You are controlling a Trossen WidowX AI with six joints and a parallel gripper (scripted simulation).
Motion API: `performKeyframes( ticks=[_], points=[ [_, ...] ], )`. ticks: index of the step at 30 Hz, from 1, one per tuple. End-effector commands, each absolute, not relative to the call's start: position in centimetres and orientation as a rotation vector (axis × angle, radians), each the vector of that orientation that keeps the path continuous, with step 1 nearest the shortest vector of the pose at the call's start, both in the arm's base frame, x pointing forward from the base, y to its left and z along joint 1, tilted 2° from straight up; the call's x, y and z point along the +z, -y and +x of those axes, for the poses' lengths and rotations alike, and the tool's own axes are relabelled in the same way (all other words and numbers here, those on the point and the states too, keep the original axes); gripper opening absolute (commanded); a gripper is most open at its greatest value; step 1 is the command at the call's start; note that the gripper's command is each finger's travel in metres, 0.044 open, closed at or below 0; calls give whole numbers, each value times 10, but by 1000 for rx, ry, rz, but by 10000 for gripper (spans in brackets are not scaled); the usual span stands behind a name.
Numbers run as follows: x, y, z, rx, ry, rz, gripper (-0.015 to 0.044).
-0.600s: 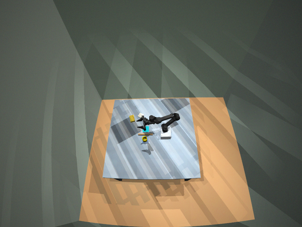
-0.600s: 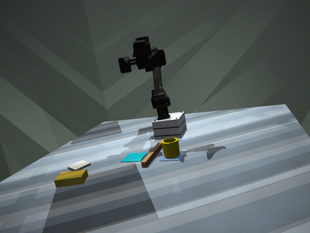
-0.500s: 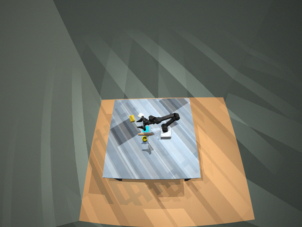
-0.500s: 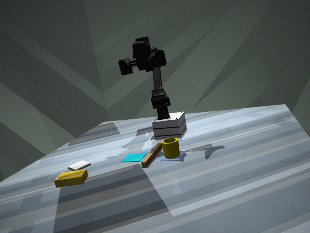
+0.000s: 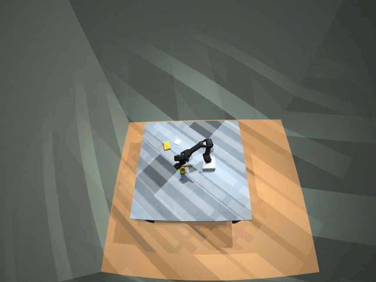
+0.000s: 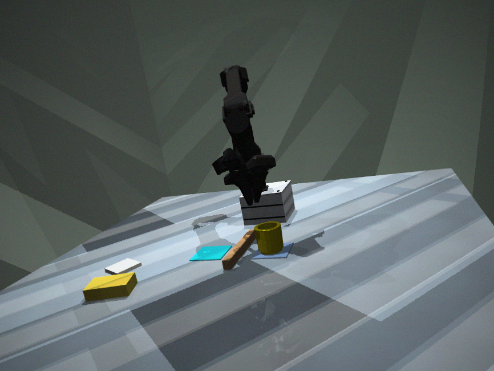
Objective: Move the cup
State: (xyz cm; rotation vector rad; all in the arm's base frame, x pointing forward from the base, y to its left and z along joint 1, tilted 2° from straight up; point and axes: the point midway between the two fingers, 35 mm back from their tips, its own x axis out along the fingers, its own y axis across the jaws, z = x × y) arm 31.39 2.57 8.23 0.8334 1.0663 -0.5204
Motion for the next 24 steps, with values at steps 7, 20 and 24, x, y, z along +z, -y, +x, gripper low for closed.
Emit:
performKeyframes(
  ticks=[7, 20, 24],
  points=[
    [39, -40, 277, -962, -1305, 953, 167],
    [25, -39, 279, -962, -1305, 953, 167],
    [19, -39, 279, -962, -1305, 953, 167]
  ],
)
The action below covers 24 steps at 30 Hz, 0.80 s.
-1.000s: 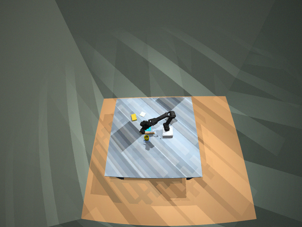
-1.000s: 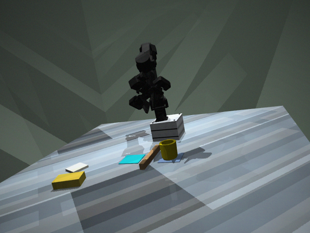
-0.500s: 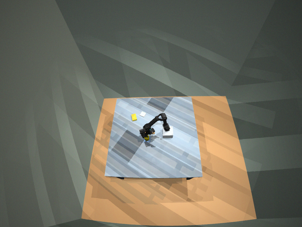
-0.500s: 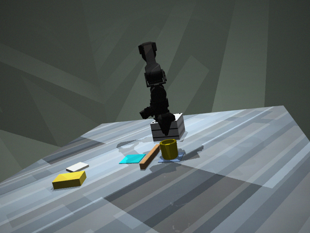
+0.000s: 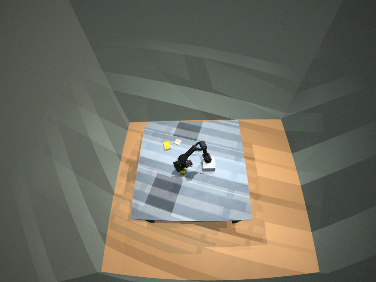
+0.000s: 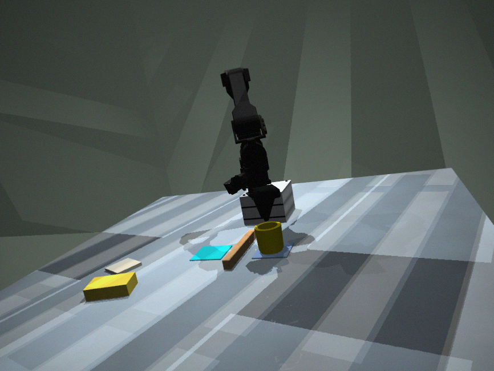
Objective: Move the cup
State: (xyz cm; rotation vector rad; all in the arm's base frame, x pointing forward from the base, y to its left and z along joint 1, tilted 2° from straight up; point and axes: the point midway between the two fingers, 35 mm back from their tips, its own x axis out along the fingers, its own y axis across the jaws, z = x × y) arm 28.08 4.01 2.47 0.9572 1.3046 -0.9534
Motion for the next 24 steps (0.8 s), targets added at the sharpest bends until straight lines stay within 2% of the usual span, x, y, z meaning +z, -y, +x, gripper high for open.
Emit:
performKeyframes(
  ticks=[1, 24],
  points=[
    [17, -39, 279, -962, -1305, 953, 167],
    [-20, -36, 279, -963, -1305, 953, 167]
  ],
)
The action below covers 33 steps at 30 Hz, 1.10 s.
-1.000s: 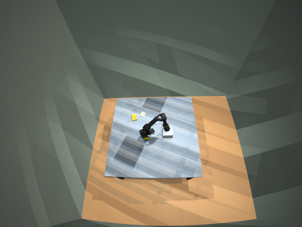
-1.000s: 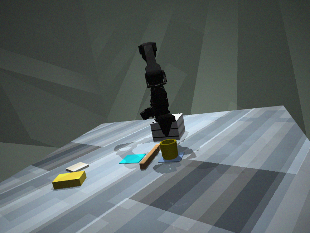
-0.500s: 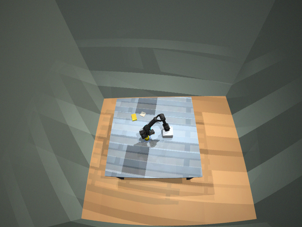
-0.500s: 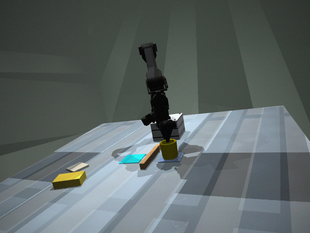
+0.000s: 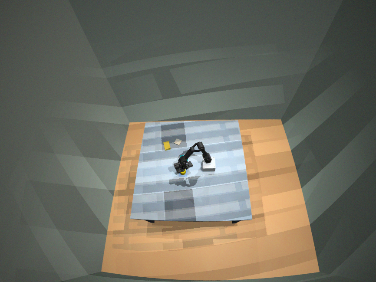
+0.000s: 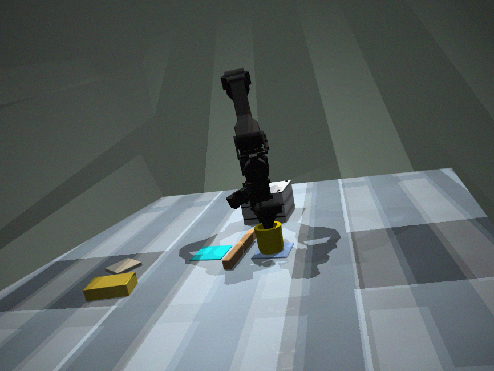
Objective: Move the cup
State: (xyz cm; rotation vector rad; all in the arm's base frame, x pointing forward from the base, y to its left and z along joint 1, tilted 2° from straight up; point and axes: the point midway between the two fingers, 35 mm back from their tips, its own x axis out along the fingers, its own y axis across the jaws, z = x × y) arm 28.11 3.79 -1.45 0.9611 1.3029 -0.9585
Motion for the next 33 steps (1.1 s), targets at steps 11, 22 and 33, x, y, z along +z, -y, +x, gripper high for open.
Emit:
performKeyframes(
  ticks=[11, 22, 33],
  points=[
    [-21, -37, 280, -961, -1306, 959, 133],
    [-21, -37, 280, -961, -1306, 959, 60],
    [-14, -38, 280, -961, -1306, 959, 0]
  ],
)
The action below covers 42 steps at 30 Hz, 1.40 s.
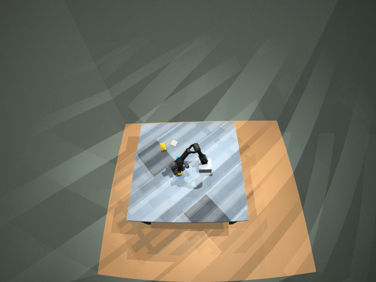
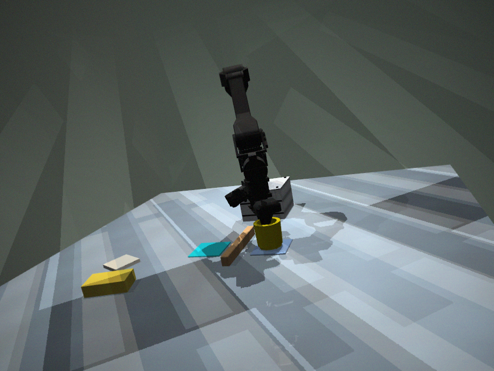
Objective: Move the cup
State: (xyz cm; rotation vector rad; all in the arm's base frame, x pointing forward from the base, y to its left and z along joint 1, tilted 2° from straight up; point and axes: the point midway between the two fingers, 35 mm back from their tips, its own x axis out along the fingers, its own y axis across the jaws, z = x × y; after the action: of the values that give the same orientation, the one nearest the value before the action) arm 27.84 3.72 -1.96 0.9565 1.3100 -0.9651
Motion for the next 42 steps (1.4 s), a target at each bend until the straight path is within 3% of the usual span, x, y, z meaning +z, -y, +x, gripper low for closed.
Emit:
performKeyframes(
  ticks=[1, 14, 42],
  points=[
    [-11, -38, 280, -961, -1306, 958, 0],
    [30, -39, 274, -963, -1306, 953, 0],
    [27, -22, 270, -962, -1308, 952, 0]
  ],
)
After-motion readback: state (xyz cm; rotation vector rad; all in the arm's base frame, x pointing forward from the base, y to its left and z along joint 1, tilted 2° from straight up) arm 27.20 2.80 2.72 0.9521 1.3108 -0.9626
